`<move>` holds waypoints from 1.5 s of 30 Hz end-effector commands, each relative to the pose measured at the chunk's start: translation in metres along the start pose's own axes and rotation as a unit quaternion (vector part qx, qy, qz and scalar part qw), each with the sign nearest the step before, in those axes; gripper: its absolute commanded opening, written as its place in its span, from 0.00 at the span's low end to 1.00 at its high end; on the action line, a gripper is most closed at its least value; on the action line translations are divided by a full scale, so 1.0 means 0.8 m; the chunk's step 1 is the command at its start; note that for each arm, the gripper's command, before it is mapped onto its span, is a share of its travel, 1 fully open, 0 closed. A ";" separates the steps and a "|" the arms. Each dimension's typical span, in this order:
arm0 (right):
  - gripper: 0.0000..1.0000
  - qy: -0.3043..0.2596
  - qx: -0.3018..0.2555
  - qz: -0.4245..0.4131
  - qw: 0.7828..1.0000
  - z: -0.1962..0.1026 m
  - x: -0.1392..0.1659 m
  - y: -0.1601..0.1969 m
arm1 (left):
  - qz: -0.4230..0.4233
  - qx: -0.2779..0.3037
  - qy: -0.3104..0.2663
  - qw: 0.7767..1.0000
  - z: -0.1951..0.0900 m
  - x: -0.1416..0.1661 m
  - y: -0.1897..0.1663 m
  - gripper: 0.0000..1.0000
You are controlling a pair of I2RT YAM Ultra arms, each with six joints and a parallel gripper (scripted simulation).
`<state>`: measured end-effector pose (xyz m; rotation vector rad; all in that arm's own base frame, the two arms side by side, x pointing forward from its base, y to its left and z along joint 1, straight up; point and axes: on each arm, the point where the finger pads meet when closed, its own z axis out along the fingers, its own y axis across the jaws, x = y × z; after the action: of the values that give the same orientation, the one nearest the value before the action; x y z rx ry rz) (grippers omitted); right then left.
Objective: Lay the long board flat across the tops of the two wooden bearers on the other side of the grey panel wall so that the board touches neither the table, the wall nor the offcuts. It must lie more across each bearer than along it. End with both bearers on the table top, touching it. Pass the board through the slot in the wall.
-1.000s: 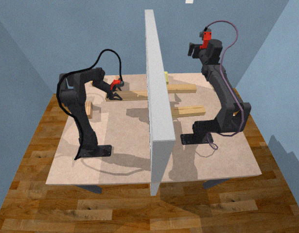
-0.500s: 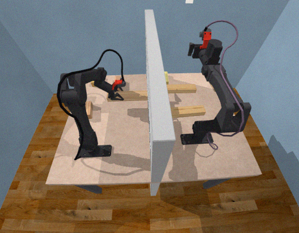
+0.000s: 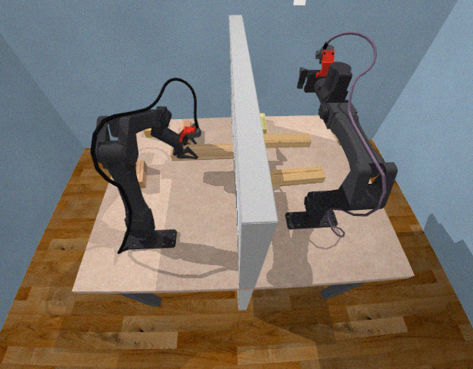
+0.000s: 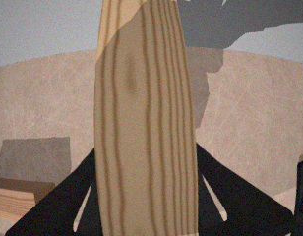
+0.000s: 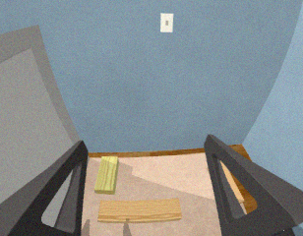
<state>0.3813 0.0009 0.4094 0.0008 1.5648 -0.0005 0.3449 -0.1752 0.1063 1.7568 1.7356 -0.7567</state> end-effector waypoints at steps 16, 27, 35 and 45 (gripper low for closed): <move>1.00 -0.016 0.001 0.000 1.000 -0.010 -0.014 -0.003 | 0.027 -0.019 -0.047 0.998 -0.004 -0.048 0.005 0.00; 1.00 -0.016 0.001 0.000 1.000 -0.010 -0.014 -0.003 | 0.041 -0.029 -0.050 0.998 -0.005 -0.066 0.011 0.00; 1.00 -0.016 0.001 0.000 1.000 -0.010 -0.014 -0.003 | 0.039 -0.027 -0.049 0.998 -0.001 -0.068 0.010 0.00; 1.00 -0.016 0.001 0.000 1.000 -0.010 -0.014 -0.003 | 0.028 -0.015 -0.046 0.998 0.011 -0.062 0.000 0.00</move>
<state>0.3813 0.0009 0.4094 0.0008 1.5648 -0.0005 0.3460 -0.2008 0.1074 1.7550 1.7362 -0.7511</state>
